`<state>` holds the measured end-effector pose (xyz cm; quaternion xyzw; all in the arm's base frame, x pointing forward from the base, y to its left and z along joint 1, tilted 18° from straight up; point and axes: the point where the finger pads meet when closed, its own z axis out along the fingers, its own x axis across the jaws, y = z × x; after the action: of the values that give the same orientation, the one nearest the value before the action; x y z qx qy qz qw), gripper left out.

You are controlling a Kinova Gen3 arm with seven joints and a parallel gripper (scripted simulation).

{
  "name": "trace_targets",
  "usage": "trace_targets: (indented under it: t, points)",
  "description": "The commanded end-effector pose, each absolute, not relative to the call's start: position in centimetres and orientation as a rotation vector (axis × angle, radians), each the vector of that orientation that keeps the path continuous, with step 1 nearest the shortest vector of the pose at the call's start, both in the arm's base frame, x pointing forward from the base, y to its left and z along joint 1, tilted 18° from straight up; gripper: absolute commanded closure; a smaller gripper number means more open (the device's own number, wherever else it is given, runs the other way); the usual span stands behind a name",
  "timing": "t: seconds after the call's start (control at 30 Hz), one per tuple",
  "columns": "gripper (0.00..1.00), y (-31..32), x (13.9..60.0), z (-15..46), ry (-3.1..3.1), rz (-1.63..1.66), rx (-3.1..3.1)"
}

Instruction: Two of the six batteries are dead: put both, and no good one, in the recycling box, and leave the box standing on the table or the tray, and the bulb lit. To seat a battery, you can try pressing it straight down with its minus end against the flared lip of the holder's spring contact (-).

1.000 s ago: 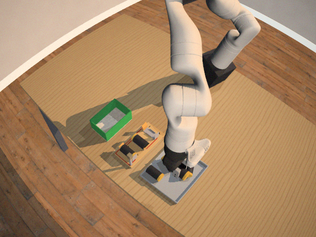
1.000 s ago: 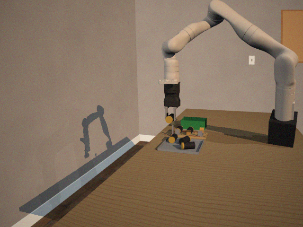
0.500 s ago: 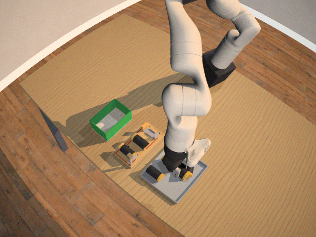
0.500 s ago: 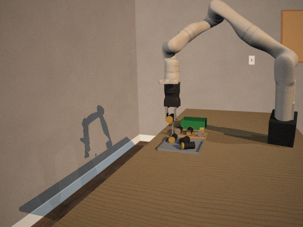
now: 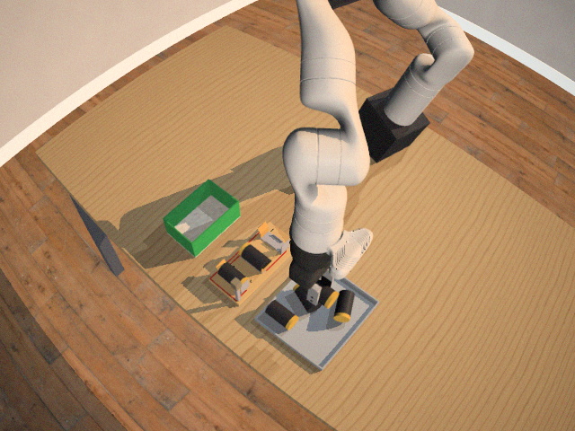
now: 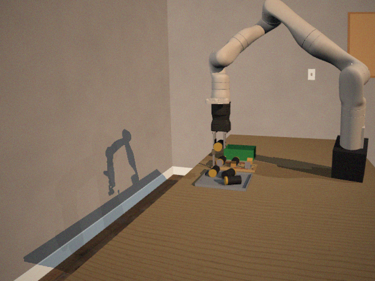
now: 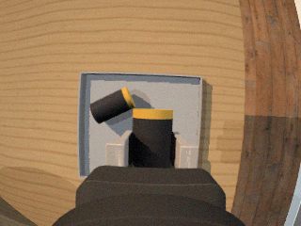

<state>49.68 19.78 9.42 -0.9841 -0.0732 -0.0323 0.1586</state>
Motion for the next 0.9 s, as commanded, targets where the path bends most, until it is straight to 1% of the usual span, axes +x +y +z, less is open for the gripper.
trace_targets:
  t: [0.0, 0.27, 0.33, 0.63, 0.87]
  points:
    - [0.43, 16.9, 49.2, 8.8, -0.179, -0.092, -2.820]
    - [0.43, 10.7, 46.9, 6.7, -0.179, -0.092, -2.820]
    - [0.43, 10.7, 46.9, 6.7, -0.179, -0.092, -2.820]
    - [0.43, 4.4, 44.6, 4.5, -0.179, -0.092, -2.820]
    - [0.43, 1.9, 43.6, 3.6, -0.179, -0.092, -2.820]
